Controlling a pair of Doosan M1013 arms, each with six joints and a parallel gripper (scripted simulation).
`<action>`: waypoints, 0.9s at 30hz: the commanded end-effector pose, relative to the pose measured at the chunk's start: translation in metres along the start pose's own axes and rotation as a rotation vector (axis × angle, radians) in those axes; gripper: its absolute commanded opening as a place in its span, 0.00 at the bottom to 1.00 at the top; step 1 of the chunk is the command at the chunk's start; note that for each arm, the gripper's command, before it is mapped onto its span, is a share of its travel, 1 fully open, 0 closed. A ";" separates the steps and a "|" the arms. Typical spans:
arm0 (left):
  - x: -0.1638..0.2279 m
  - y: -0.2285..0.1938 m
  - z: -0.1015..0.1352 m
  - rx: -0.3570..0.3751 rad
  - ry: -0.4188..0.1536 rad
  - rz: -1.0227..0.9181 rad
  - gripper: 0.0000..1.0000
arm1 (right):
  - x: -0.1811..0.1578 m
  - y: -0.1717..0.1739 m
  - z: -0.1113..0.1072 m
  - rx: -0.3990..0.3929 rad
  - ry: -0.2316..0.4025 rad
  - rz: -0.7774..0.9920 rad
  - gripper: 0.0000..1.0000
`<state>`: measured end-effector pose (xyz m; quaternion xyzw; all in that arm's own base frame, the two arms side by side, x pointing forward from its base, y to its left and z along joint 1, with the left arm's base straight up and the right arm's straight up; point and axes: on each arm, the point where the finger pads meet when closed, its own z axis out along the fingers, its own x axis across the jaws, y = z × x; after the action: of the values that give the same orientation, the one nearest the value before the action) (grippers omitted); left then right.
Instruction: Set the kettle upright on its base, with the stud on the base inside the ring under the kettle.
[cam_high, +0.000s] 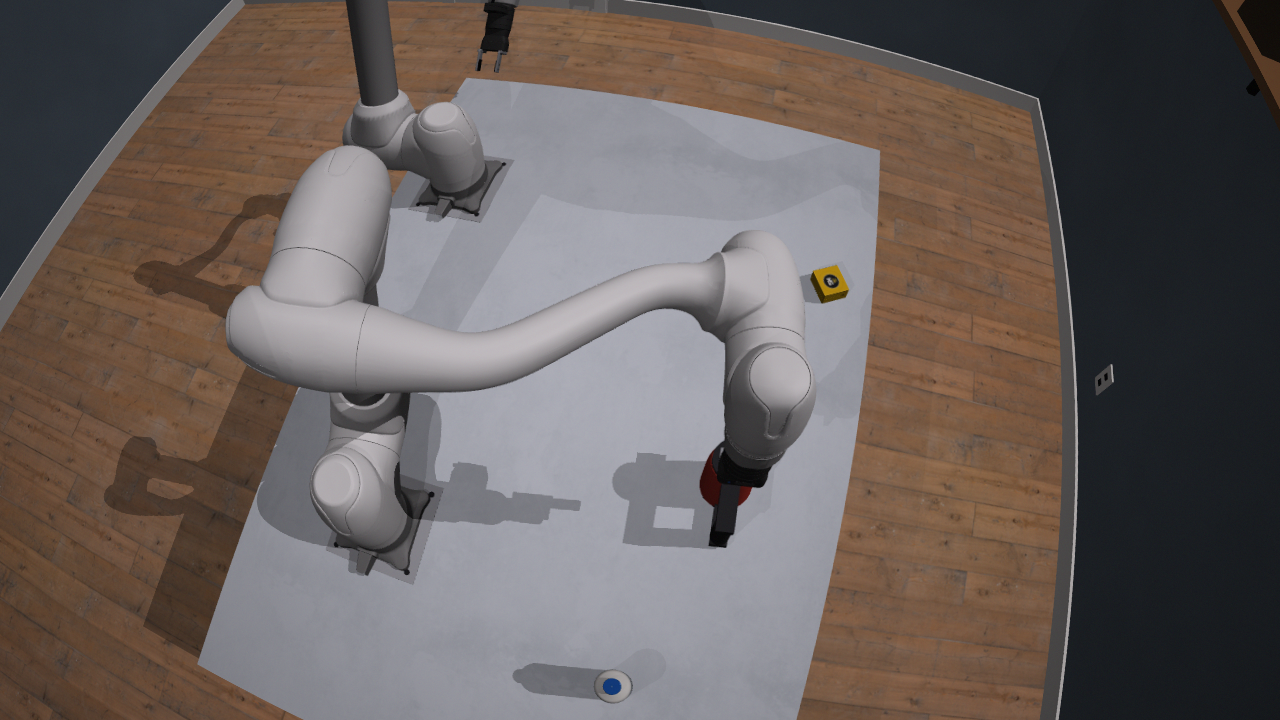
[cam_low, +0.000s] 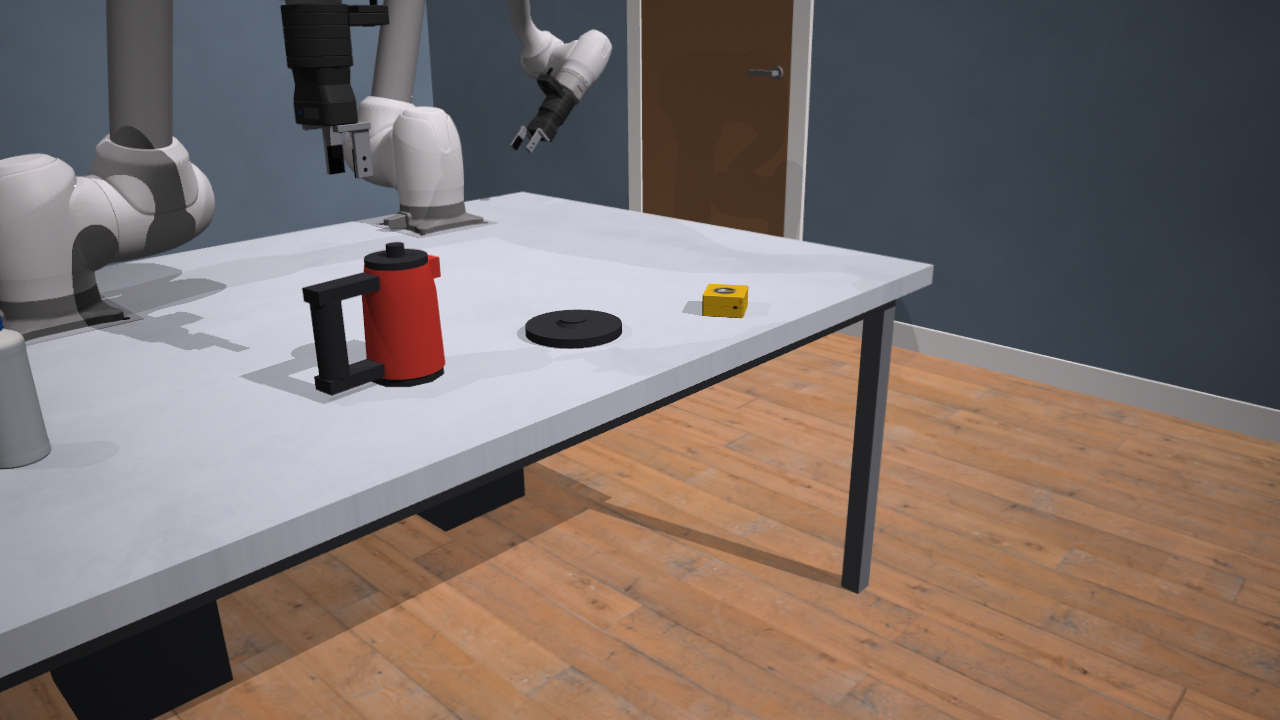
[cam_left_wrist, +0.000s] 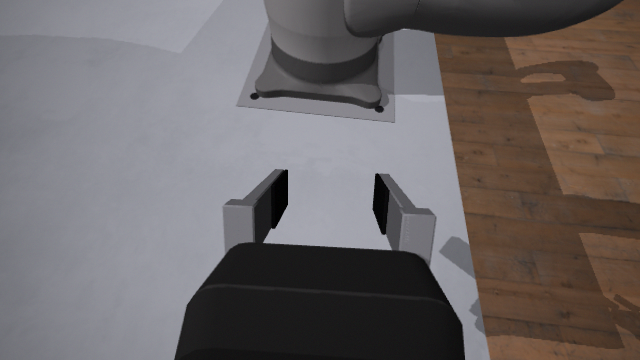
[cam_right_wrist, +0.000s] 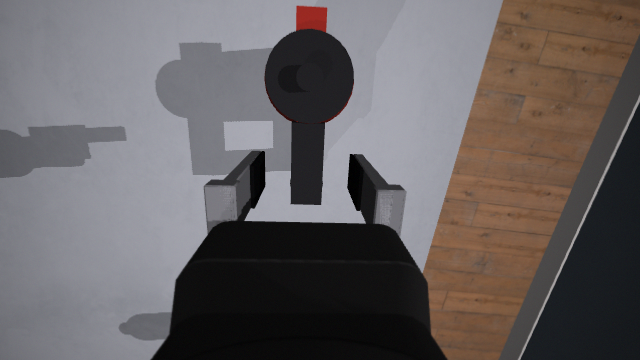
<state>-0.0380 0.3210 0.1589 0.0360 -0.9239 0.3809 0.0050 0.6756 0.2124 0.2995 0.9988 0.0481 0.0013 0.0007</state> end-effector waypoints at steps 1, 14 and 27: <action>0.002 0.001 -0.001 0.004 0.004 0.003 1.00 | 0.001 0.000 0.003 0.004 -0.004 0.001 1.00; 0.002 0.001 -0.001 0.004 0.004 0.003 1.00 | 0.001 0.001 0.032 0.004 -0.004 0.001 1.00; 0.002 0.001 -0.001 0.004 0.004 0.003 1.00 | 0.000 0.001 0.093 0.003 -0.004 0.002 1.00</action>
<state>-0.0380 0.3210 0.1589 0.0360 -0.9239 0.3809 0.0050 0.6753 0.2124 0.2258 0.9988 0.0481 0.0005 0.0007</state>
